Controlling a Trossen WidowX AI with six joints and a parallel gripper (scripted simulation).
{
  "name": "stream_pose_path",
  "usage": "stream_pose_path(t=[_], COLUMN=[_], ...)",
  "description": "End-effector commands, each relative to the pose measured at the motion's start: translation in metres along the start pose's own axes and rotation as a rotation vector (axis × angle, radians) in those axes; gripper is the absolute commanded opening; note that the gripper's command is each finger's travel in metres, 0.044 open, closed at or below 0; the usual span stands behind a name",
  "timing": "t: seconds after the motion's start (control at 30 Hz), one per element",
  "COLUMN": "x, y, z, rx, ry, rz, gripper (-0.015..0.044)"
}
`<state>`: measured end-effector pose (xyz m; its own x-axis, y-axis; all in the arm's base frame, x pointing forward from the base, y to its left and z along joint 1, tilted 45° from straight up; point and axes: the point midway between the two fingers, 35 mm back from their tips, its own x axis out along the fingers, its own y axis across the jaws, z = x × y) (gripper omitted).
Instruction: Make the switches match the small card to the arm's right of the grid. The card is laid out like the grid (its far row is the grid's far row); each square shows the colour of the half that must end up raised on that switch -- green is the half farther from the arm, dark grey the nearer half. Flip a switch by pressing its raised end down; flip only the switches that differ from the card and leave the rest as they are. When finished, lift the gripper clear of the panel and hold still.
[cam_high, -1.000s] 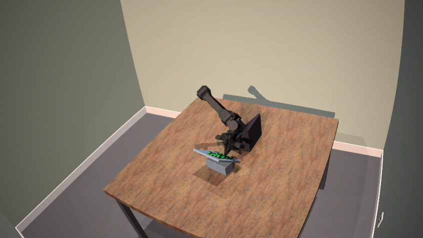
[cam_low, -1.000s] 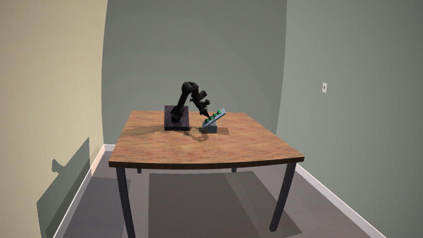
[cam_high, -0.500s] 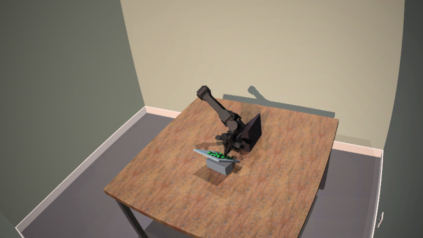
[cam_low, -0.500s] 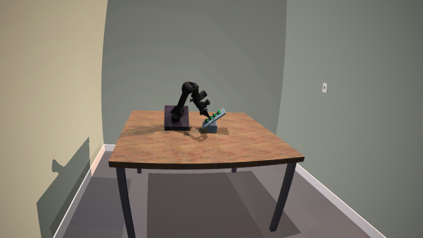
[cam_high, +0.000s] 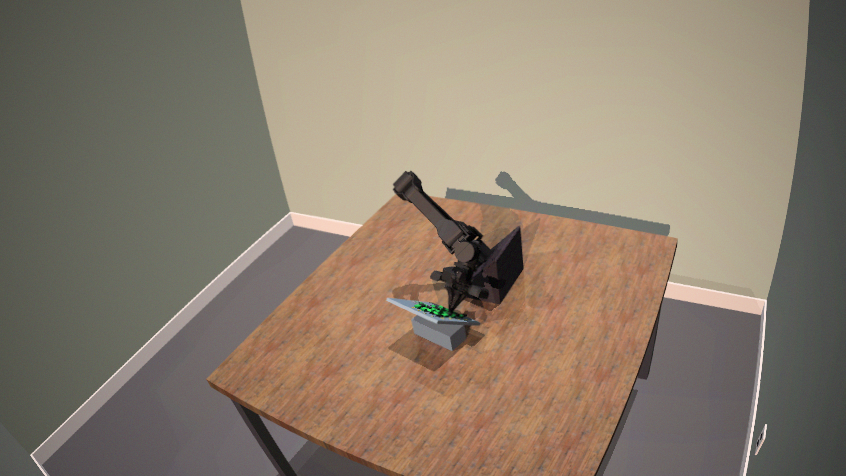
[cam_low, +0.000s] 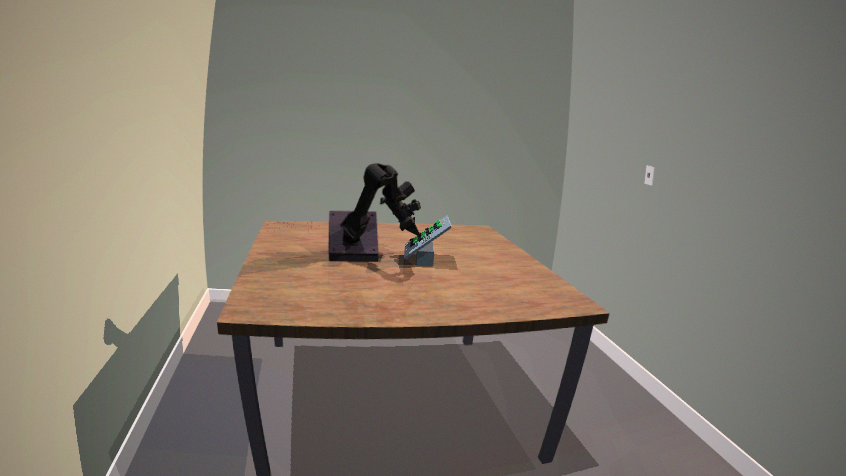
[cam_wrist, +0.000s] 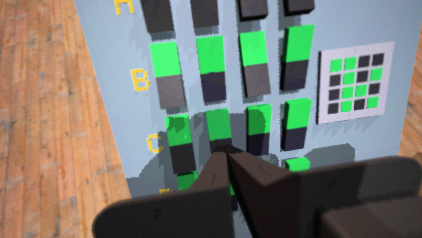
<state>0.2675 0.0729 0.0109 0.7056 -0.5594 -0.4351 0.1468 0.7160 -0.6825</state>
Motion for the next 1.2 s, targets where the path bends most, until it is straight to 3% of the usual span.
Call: stream_pose_path(t=[0.0, 0.43, 0.73, 0.93, 1.17], x=[0.001, 0.001, -0.062, -0.063, -0.062], y=[0.0, 0.0, 0.001, 0.001, -0.042], z=[-0.001, 0.0, 0.001, 0.002, 0.019], rx=[-0.005, 0.001, -0.005, -0.005, -0.007], ry=[0.001, 0.001, 0.031, 0.03, 0.031], rz=[0.003, 0.001, 0.007, 0.006, 0.005], gripper=[0.0, 0.0, 0.0, 0.0, 0.0])
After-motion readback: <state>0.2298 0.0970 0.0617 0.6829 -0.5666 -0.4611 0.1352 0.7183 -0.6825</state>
